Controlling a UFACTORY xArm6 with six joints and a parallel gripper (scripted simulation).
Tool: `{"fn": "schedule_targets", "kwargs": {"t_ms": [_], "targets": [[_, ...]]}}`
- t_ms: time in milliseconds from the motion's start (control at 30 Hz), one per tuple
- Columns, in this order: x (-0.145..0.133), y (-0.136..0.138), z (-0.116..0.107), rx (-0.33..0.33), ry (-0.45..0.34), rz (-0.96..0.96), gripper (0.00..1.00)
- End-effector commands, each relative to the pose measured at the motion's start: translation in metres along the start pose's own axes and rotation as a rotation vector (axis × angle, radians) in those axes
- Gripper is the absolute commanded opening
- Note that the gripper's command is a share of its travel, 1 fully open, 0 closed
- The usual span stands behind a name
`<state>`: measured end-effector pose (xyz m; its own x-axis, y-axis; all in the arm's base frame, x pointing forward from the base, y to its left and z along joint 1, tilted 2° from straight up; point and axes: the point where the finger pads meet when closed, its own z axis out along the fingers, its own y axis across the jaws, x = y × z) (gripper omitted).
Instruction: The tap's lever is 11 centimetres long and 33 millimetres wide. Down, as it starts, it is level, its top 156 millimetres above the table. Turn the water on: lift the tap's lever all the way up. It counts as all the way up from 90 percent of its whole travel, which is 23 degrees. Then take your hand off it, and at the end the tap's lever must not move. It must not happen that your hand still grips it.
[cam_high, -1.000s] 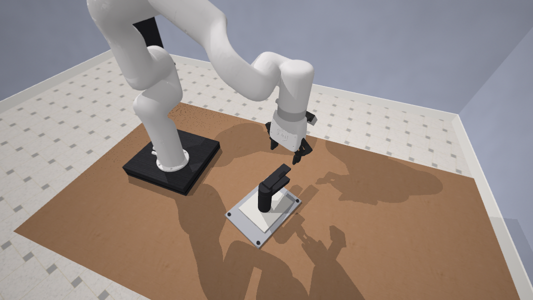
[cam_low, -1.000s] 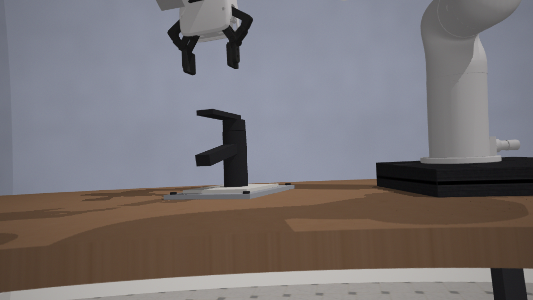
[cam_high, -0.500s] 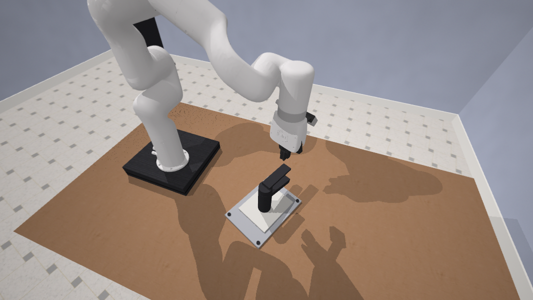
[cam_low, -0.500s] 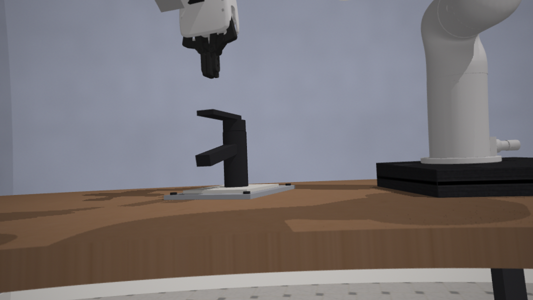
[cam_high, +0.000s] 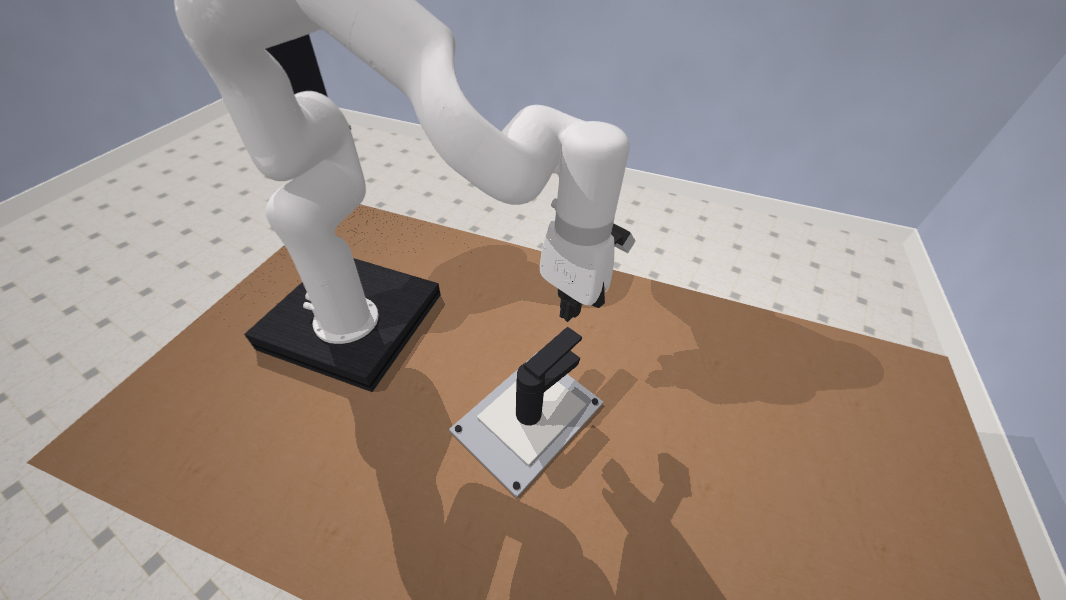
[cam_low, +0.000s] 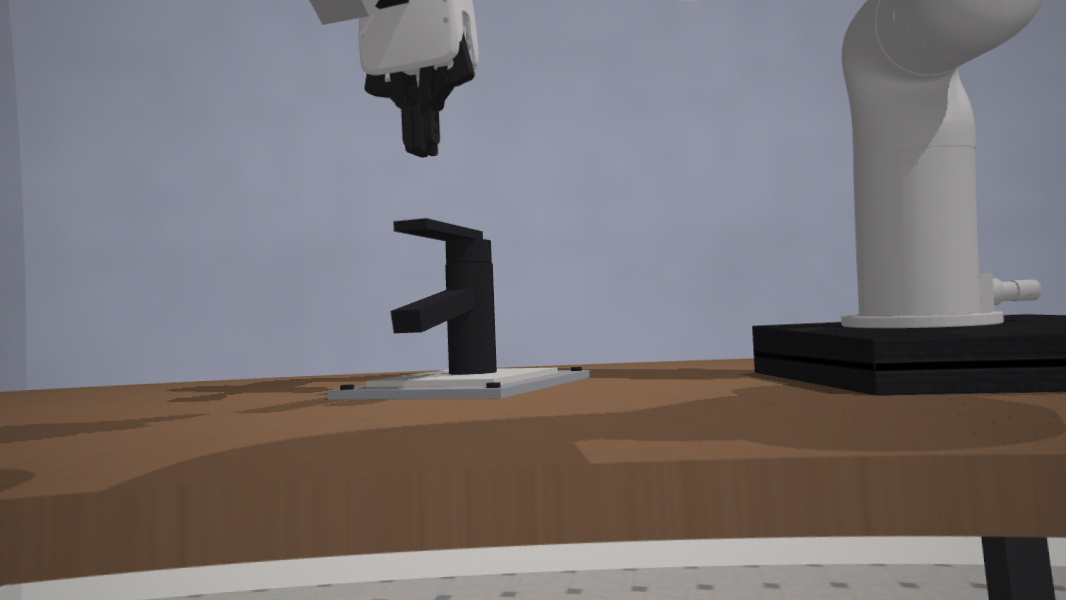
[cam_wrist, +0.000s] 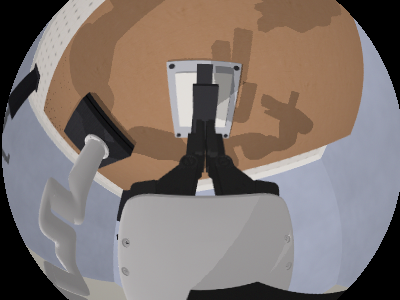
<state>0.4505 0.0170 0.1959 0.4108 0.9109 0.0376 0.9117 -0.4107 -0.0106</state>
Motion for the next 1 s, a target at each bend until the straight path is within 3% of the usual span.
{"fn": "schedule_targets", "kwargs": {"t_ms": [0, 433, 467, 967], "targets": [[0.0005, 0.001, -0.0018, -0.004, 0.002, 0.0, 0.0], [0.0005, 0.001, -0.0018, -0.004, 0.002, 0.0, 0.0], [0.0005, 0.001, -0.0018, -0.004, 0.002, 0.0, 0.73], [0.0005, 0.001, -0.0018, -0.004, 0.002, 0.0, 0.73]]}}
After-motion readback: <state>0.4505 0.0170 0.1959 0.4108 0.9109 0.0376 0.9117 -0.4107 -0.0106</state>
